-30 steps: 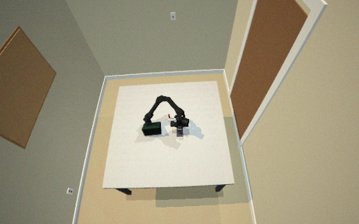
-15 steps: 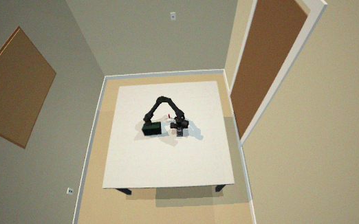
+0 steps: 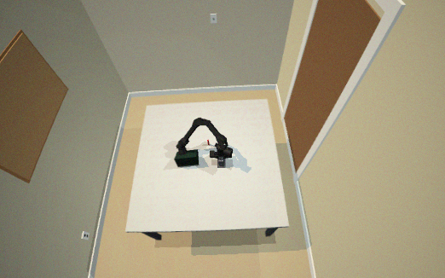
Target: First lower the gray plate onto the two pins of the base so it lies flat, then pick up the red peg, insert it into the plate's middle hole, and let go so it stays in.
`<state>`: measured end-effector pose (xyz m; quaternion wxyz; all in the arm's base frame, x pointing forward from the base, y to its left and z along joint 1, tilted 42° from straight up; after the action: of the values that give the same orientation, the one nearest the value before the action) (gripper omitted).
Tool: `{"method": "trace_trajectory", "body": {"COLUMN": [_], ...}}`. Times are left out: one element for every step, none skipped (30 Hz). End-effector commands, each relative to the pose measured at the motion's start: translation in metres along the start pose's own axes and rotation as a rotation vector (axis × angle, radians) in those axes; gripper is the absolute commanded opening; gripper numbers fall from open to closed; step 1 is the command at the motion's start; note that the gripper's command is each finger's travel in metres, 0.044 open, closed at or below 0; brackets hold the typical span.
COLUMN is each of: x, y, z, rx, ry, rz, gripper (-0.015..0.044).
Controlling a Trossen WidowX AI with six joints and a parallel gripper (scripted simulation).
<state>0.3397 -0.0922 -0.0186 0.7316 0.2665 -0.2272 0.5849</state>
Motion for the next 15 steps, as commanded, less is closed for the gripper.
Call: {"method": "trace_trajectory", "body": {"x": [-0.0009, -0.0009, -0.0008, -0.0008, -0.0008, -0.0008, -0.0008, -0.0008, -0.0013, -0.0018, -0.0018, -0.0018, -0.0018, -0.0018, -0.0018], "y": [-0.0002, -0.0002, -0.0002, -0.0002, -0.0002, -0.0002, -0.0002, -0.0002, -0.0004, -0.0005, -0.0005, -0.0005, -0.0006, -0.0006, -0.0006], "z": [0.0006, 0.0006, 0.0007, 0.0007, 0.0007, 0.0007, 0.0007, 0.0007, 0.001, 0.0013, 0.0008, -0.0001, -0.0015, -0.0035, -0.0056], "rx": [-0.002, -0.002, -0.002, -0.002, -0.002, -0.002, -0.002, -0.002, -0.002, -0.002, -0.002, -0.002, -0.003, -0.003, -0.003], "ry": [0.003, 0.003, 0.003, 0.003, 0.003, 0.003, 0.003, 0.003, 0.003, 0.003, 0.003, 0.003, 0.003, 0.003, 0.003], "rz": [0.005, 0.005, 0.005, 0.005, 0.005, 0.005, 0.005, 0.005, 0.005, 0.005, 0.005, 0.005, 0.005, 0.005, 0.005], "gripper": [0.0, 0.0, 0.0, 0.0, 0.0, 0.0, 0.0, 0.0, 0.0, 0.0, 0.0, 0.0, 0.0, 0.0, 0.0]}}
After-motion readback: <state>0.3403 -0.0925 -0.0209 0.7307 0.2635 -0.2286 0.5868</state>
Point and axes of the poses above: the point midway between the two fingers, 35 mm back from their tips, its own z axis back along the fingers, its own y axis across the jaws, x = y × z, the point moved 2 cm from there along z, back along the fingers, and after that the axes turned 6 degrees about -z, right-handed, at the moved point
